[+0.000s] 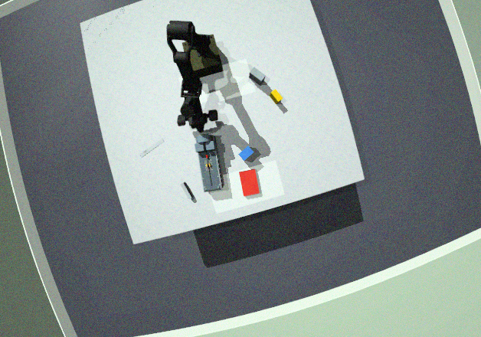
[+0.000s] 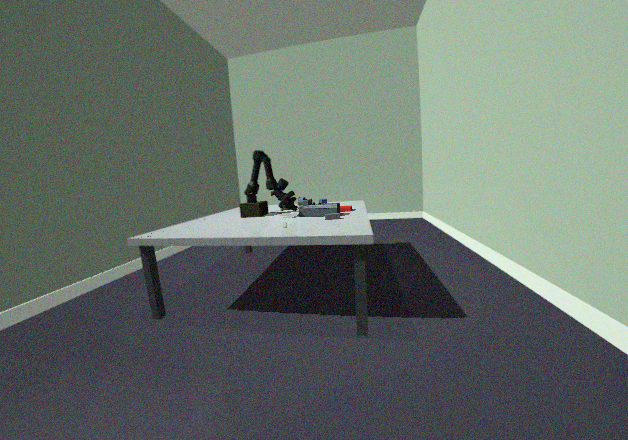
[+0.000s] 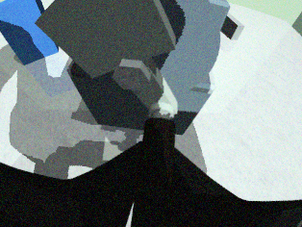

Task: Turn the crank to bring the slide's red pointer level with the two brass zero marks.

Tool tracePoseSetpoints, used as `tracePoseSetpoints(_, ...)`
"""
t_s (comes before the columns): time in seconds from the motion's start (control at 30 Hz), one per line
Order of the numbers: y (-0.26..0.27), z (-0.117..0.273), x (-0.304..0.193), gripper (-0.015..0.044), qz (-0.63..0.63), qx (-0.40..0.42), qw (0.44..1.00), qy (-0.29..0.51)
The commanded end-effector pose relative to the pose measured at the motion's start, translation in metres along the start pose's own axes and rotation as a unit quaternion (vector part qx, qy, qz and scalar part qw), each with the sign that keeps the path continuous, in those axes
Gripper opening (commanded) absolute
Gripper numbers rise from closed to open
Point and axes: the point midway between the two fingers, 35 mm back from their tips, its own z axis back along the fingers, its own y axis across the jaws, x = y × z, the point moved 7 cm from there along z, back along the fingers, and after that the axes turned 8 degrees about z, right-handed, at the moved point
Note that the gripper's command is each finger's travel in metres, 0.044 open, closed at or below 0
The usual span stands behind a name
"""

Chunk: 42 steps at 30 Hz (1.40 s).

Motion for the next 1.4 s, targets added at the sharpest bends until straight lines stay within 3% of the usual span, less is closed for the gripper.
tracePoseSetpoints(0.0,0.008,-0.003,-0.002,0.0,0.002,0.008,1.0,0.003)
tracePoseSetpoints(1.37,0.018,-0.004,-0.001,0.0,0.002,0.008,1.0,0.003)
